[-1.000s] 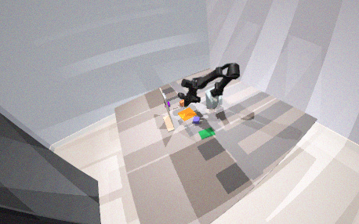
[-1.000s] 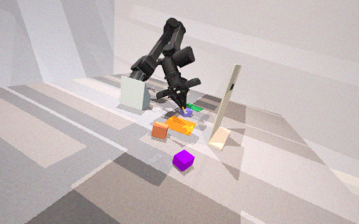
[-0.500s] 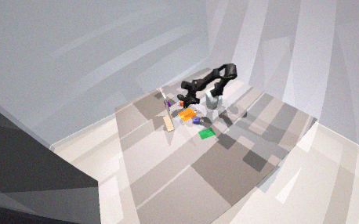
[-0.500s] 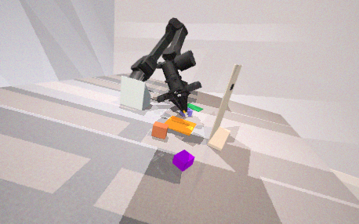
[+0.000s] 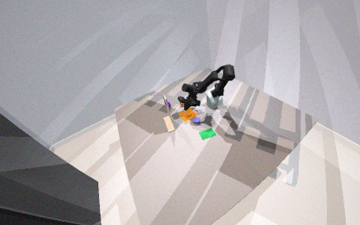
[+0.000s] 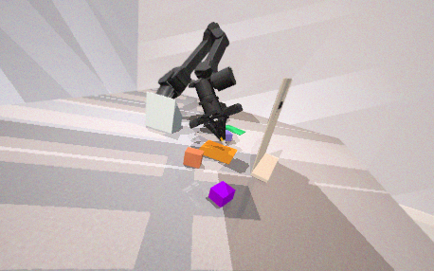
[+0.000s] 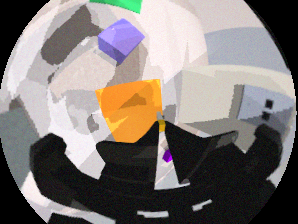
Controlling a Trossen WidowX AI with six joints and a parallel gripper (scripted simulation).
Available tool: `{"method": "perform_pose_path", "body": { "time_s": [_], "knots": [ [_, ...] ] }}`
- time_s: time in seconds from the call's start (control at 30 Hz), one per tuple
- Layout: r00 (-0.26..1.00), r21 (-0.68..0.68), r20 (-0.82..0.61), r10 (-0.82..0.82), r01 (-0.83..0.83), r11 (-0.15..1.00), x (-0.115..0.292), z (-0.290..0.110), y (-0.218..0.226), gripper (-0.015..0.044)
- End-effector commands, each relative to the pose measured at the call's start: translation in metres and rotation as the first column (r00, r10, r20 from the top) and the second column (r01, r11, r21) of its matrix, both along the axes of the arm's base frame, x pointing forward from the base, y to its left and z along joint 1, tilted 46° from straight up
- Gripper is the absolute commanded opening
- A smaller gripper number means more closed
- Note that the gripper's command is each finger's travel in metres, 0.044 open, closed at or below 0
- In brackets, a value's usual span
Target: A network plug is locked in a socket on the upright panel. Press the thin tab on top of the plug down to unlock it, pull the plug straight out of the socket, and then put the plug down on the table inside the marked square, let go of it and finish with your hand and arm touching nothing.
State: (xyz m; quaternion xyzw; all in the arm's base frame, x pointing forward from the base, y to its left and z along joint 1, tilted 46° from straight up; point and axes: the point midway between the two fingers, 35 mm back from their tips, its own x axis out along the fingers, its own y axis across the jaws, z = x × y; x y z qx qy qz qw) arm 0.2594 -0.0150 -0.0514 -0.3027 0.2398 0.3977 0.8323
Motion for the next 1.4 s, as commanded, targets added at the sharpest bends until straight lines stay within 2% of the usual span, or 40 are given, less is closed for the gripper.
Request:
{"method": "perform_pose_path", "body": {
  "time_s": [0.0,1.37],
  "knots": [
    [1.0,0.003,-0.009,-0.002,0.002,1.0,-0.003,-0.004,0.005,0.0],
    [1.0,0.009,-0.002,-0.002,0.002,1.0,-0.003,-0.018,0.024,0.0]
  ]
}}
